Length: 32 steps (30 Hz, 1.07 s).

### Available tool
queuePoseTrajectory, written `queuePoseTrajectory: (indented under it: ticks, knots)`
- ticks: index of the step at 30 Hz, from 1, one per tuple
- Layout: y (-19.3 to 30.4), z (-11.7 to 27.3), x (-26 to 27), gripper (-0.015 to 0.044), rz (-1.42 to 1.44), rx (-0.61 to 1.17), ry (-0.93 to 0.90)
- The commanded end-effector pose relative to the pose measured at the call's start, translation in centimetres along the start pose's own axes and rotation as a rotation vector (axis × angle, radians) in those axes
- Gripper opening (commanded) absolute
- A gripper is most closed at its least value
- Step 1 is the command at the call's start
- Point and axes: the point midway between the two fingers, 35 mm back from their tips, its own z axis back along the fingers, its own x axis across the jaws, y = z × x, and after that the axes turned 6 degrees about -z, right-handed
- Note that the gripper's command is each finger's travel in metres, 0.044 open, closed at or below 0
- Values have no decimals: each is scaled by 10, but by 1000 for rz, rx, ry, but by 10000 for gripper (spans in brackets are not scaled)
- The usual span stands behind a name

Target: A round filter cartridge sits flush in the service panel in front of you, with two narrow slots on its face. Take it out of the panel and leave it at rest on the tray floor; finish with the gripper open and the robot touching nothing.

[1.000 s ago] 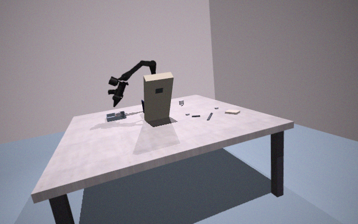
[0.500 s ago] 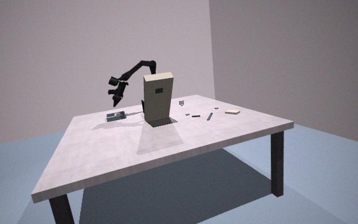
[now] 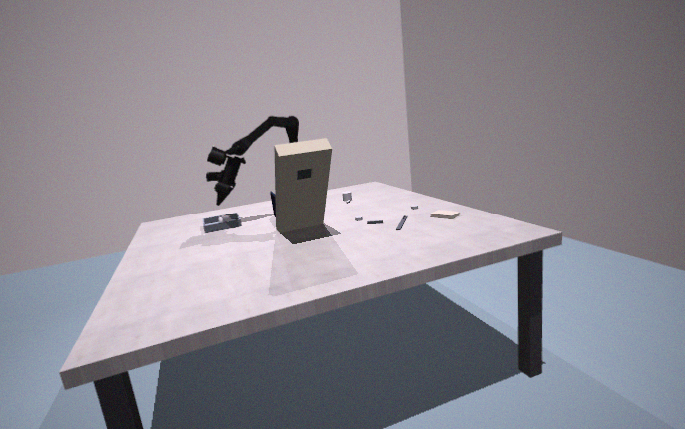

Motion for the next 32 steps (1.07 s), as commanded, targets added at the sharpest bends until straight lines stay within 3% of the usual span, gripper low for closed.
queuePoseTrajectory:
  ticks: [1,32]
  knots:
    - [0,0,0,440,1,1,0]
    - [0,0,0,440,1,1,0]
